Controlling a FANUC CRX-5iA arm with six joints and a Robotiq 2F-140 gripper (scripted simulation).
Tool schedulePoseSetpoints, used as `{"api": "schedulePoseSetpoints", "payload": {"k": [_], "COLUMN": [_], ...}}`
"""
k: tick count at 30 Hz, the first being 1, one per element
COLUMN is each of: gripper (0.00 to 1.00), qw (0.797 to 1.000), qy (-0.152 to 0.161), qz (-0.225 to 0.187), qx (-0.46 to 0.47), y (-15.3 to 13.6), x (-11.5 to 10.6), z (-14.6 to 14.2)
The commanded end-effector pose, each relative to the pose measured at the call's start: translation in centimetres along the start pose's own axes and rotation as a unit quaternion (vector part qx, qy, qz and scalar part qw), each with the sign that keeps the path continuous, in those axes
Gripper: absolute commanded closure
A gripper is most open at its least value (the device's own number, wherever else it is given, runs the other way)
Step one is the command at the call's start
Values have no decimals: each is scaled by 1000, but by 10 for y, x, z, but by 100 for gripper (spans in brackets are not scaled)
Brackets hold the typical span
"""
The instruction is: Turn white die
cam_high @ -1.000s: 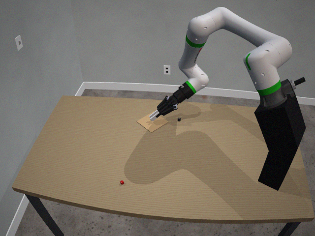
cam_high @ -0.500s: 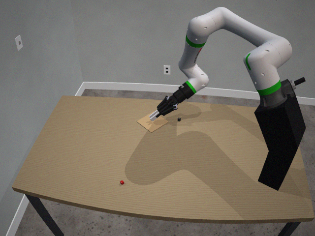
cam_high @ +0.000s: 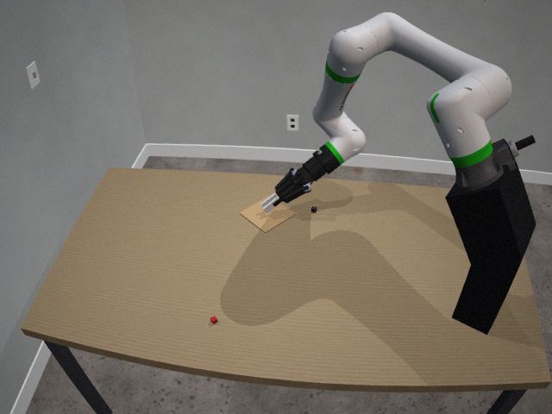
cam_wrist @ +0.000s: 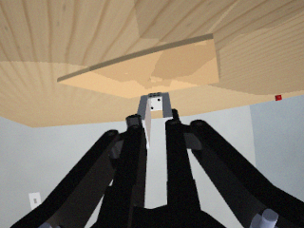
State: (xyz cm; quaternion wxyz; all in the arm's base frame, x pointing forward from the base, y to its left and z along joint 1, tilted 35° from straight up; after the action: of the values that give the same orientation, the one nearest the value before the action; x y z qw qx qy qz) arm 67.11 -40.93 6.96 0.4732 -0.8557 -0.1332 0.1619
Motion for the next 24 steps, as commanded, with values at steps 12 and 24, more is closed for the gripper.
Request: {"api": "schedulePoseSetpoints", "payload": {"k": [12,24], "gripper": [84,84], "qw": [1000,1000], "qy": [0,0], "qz": [0,0], "qx": [0,0], "y": [1,6], "x": [0,3], "z": [0,0]}}
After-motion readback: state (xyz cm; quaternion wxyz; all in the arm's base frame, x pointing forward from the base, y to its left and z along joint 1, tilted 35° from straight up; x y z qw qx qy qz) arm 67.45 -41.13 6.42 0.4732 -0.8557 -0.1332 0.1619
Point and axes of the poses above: the point where the finger pads meet when closed, its own x axis out along the fingers, its own z axis across the jaws, y = z × x, the point moved 5 cm from there along -x, back along the fingers, and after that the axes turned 1 degree about x, right-handed, at the moved point
